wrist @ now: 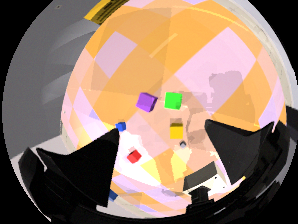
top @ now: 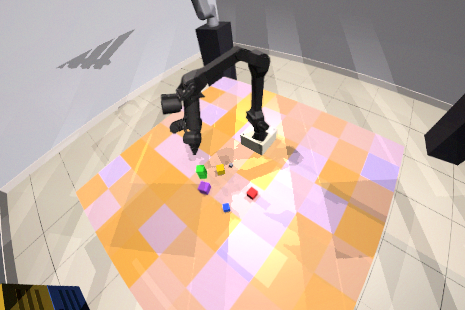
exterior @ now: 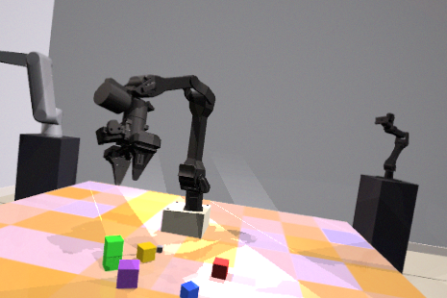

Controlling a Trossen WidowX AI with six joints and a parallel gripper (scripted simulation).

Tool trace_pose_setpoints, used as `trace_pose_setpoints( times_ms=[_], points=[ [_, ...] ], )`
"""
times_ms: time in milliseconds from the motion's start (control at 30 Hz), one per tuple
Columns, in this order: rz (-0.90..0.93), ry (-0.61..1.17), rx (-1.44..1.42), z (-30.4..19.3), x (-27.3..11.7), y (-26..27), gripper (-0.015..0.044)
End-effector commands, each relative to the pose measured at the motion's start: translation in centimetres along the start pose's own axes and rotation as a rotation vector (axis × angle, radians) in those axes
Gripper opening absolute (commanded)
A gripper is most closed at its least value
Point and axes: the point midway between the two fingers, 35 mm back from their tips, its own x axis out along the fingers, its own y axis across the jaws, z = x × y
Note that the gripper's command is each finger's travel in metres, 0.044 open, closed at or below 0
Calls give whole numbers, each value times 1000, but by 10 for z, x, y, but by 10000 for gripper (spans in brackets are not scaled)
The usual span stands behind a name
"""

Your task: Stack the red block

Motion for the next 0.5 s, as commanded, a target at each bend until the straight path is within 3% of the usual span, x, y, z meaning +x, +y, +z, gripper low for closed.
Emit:
trace_pose_setpoints(
  times_ms=[0,467],
  points=[
    [-22,61,-67,-18,19,22,440],
    [-103,204,-305,-85,65,80,440]
  ],
)
